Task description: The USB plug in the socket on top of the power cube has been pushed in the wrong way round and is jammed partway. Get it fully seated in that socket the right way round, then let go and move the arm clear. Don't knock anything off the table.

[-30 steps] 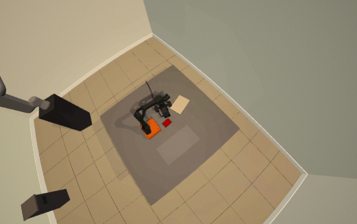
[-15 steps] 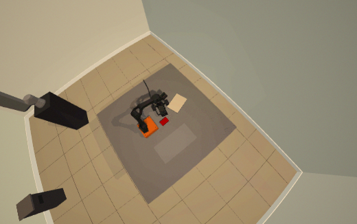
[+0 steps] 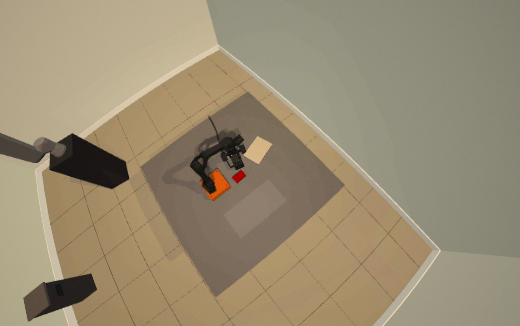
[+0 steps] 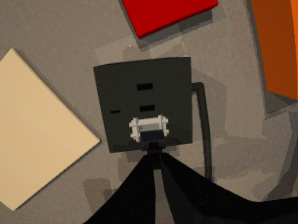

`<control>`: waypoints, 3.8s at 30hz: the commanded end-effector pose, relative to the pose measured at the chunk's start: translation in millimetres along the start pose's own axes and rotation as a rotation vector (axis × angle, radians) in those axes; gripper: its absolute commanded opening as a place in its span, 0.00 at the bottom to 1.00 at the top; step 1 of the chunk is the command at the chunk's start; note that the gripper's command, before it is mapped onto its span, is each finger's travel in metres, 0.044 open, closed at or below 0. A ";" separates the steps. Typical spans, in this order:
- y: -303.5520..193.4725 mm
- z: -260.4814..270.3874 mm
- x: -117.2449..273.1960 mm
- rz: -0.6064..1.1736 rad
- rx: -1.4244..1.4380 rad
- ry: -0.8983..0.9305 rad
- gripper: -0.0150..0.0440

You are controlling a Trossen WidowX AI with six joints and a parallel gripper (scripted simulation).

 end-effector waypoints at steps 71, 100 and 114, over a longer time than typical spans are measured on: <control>0.3 0.2 -8.7 0.043 0.006 0.007 0.25; 0.5 0.2 -12.2 0.043 0.006 0.007 0.25; 0.6 0.2 -13.9 0.043 0.006 0.007 0.25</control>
Point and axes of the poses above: the point midway between the two fingers, 35 mm back from their tips, its own x axis back along the fingers, its own z axis across the jaws, y = z × x, the point moved 8 cm from there along x, back along the fingers, and after that the axes turned 5 degrees about x, right-handed, at the moved point
